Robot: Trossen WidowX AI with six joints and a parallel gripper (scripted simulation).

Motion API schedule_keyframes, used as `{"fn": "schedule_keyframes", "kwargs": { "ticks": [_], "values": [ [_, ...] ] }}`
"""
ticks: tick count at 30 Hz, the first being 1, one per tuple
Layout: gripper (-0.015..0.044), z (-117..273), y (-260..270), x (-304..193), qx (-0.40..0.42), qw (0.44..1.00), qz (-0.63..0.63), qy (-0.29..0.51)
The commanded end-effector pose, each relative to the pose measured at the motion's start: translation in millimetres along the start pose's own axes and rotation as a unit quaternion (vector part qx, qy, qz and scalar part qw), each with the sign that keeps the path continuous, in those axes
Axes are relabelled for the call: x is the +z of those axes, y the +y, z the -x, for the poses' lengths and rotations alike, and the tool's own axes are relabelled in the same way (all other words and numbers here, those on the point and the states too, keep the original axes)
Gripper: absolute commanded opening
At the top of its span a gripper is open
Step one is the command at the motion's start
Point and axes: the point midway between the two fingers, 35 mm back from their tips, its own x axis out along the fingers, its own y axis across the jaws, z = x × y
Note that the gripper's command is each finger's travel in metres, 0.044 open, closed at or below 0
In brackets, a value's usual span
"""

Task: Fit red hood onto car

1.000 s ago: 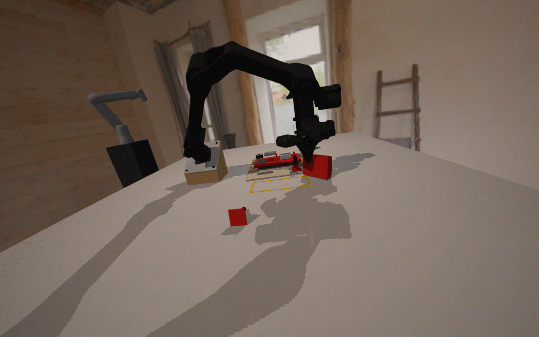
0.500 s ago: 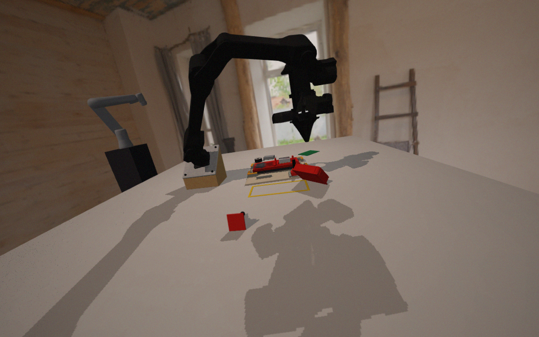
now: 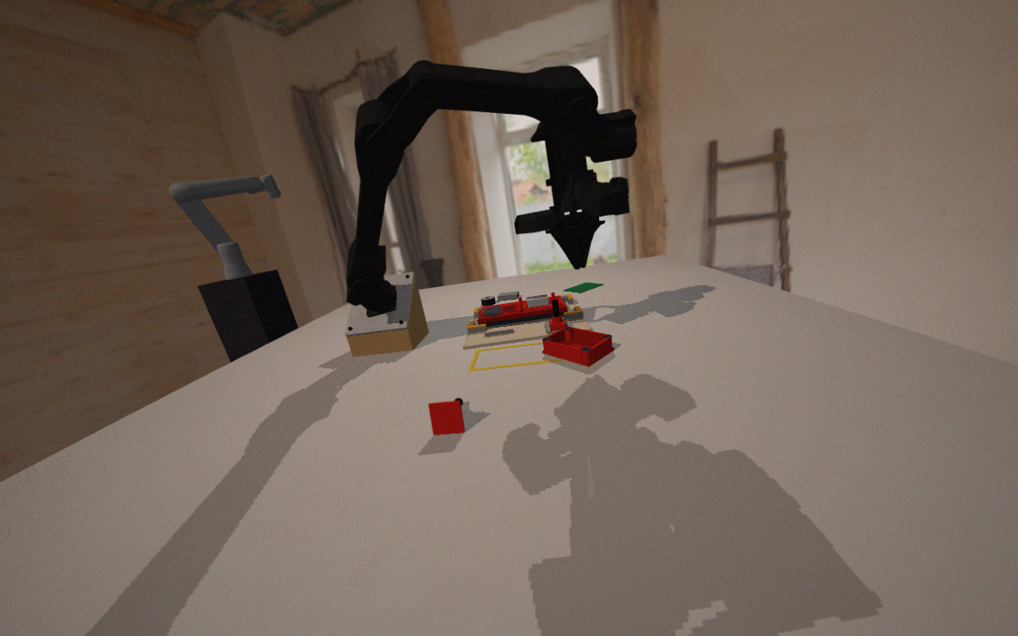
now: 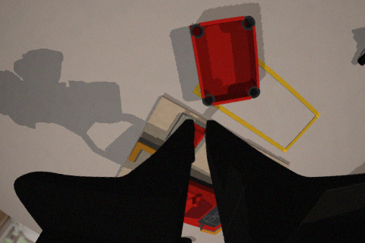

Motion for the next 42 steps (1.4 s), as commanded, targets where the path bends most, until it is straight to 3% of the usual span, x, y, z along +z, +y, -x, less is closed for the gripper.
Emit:
{"fn": "schedule_keyframes", "kwargs": {
  "ticks": [1, 4, 14, 42],
  "values": [
    [0.0105, -17.6, -17.4, 11.8, -0.008, 0.999, 0.052, 0.004],
    [0.0184, -34.8, -36.1, 21.8, -0.012, 0.993, 0.118, 0.006],
    [0.0440, -37.6, -37.4, 22.4, -0.012, 0.992, 0.123, 0.007],
    [0.0440, -63.7, -37.4, 22.8, -0.012, 0.992, 0.123, 0.007]
  ]
}}
